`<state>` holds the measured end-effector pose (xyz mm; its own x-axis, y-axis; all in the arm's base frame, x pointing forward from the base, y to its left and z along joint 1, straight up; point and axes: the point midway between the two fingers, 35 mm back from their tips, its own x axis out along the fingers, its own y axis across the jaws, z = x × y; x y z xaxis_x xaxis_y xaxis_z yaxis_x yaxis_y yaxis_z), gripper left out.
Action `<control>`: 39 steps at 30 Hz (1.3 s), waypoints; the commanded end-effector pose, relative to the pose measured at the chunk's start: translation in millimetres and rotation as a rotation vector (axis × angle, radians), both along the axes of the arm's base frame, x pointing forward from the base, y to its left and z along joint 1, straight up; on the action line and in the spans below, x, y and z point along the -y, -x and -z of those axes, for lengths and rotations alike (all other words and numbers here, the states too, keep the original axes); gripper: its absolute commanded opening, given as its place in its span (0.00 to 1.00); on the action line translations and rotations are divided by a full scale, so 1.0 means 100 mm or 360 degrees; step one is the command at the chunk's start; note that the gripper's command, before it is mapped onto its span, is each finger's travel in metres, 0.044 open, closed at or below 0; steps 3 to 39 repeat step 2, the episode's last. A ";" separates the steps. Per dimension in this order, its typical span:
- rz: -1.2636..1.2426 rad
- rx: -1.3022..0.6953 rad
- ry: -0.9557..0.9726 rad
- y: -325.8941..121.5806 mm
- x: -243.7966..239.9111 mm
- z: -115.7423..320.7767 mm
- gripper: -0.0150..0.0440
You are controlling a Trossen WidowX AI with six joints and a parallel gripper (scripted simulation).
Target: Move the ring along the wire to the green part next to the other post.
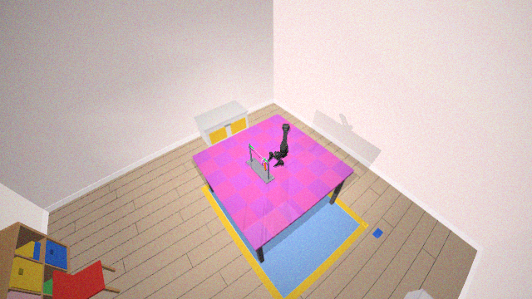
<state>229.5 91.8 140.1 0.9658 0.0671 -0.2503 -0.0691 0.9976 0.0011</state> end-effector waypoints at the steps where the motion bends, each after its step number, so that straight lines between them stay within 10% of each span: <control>1: 0.0008 -0.0001 -0.0006 0.00 0.01 0.00 1.00; 39: 0.0008 -0.0001 -0.0006 0.00 0.01 0.00 1.00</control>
